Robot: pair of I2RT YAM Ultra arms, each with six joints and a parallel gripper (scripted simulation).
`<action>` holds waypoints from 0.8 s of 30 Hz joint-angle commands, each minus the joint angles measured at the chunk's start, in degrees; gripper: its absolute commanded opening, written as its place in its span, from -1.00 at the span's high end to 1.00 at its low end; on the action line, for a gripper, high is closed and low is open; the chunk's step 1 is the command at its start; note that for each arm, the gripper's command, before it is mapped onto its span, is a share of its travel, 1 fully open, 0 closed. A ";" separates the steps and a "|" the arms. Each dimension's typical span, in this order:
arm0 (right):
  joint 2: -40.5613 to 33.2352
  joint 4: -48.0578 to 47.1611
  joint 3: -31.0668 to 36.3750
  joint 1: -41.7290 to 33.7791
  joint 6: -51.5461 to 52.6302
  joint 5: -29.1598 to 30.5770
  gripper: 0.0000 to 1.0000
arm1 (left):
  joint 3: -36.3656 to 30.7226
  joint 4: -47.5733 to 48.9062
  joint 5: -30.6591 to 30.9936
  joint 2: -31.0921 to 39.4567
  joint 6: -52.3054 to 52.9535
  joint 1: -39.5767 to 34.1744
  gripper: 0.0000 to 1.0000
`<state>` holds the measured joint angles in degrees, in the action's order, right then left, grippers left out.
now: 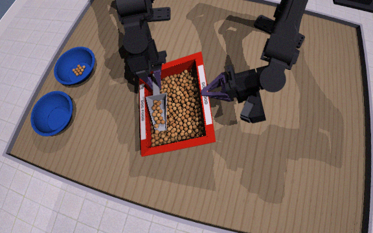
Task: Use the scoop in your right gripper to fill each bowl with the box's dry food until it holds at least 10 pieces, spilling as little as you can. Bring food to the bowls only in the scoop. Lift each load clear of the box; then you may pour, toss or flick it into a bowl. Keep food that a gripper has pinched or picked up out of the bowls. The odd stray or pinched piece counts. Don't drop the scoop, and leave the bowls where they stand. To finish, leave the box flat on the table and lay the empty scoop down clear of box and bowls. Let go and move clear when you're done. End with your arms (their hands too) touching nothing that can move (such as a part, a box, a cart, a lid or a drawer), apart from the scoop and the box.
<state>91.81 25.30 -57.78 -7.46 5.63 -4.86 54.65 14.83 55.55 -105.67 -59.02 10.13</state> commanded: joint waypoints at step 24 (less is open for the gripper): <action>-11.58 -29.16 18.27 -7.06 0.57 14.89 1.00 | 2.11 2.07 1.49 2.55 1.06 0.60 1.00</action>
<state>83.00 2.63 -40.86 -13.21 6.24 6.59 54.63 14.83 55.59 -105.67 -59.02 10.13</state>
